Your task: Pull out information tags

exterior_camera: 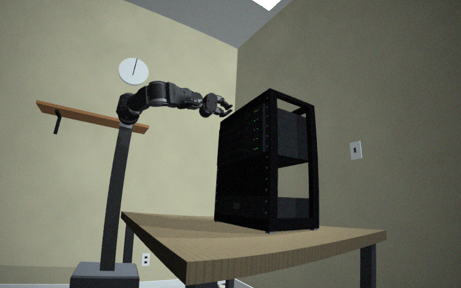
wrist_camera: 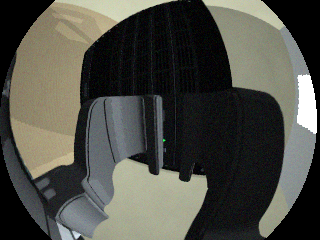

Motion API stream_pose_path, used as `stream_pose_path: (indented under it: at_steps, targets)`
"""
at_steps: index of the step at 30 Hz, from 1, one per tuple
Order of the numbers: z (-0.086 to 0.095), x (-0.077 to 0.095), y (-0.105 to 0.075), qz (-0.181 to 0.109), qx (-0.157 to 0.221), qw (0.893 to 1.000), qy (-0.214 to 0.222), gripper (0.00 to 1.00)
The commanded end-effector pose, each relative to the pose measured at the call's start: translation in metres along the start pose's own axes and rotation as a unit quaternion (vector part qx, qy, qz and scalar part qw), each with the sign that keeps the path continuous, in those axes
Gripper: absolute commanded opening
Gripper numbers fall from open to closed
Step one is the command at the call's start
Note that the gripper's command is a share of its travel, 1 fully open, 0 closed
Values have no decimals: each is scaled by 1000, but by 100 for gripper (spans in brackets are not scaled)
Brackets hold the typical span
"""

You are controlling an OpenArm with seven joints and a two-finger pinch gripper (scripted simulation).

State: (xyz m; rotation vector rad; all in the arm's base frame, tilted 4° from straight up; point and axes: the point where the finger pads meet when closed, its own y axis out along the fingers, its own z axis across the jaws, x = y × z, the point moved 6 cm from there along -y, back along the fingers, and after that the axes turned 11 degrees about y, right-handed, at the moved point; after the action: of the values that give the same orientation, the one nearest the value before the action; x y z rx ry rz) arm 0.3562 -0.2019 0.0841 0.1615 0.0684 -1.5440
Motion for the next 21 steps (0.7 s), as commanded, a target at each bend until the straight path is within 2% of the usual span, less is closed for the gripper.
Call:
stream_pose_path:
  at_steps: [1,21]
  targets:
    - [-1,0,0,-1,-1,1000,-1,10]
    - [-1,0,5,-2,-1,1000,0,10]
